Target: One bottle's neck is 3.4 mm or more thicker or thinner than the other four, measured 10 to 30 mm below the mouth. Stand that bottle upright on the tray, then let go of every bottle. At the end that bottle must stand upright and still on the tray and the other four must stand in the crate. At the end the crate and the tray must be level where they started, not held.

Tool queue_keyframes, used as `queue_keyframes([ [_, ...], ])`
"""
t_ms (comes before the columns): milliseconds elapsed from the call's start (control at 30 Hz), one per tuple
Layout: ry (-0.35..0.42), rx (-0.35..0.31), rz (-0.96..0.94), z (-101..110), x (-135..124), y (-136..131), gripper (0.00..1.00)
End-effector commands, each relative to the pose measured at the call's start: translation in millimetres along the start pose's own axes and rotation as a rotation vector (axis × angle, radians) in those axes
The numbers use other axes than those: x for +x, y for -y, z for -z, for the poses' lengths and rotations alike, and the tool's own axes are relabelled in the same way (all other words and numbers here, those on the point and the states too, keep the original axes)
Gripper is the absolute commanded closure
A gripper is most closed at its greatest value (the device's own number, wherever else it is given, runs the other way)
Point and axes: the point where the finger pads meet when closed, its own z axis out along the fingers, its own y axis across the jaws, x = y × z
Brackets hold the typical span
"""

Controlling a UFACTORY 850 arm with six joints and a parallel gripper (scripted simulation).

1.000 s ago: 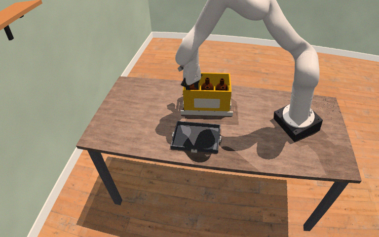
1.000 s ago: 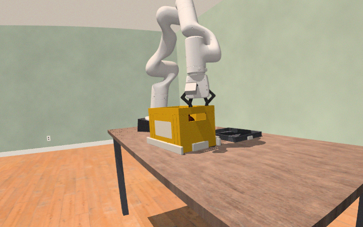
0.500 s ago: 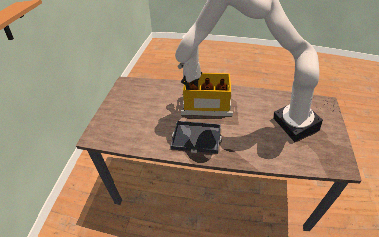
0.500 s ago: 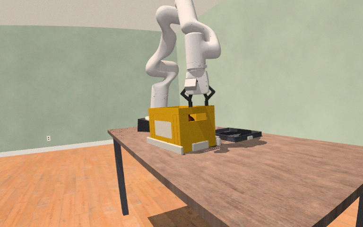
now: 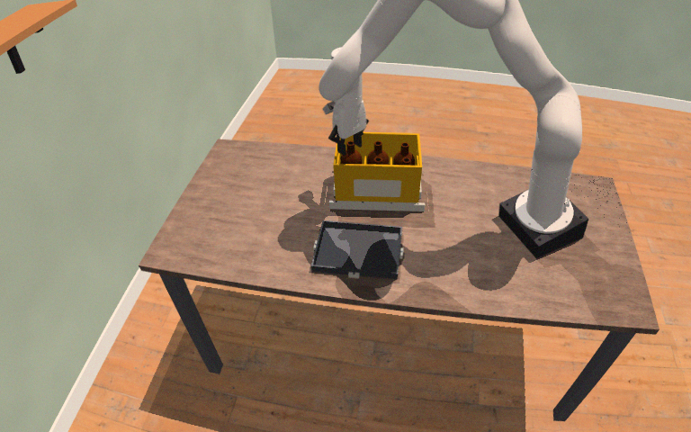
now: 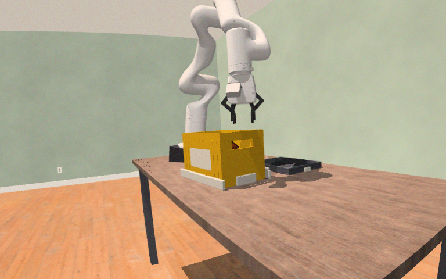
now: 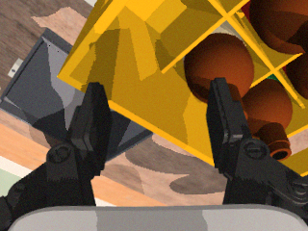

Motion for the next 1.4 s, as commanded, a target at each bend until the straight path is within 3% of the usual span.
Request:
queue_keyframes([
  [0,-0.002,0.001,0.000,13.7,0.8,0.5,0.35],
  [500,-0.002,0.001,0.000,26.0,0.7,0.5,0.35],
  [533,-0.002,0.001,0.000,26.0,0.7,0.5,1.00],
  [1367,-0.002,0.001,0.000,26.0,0.7,0.5,1.00],
])
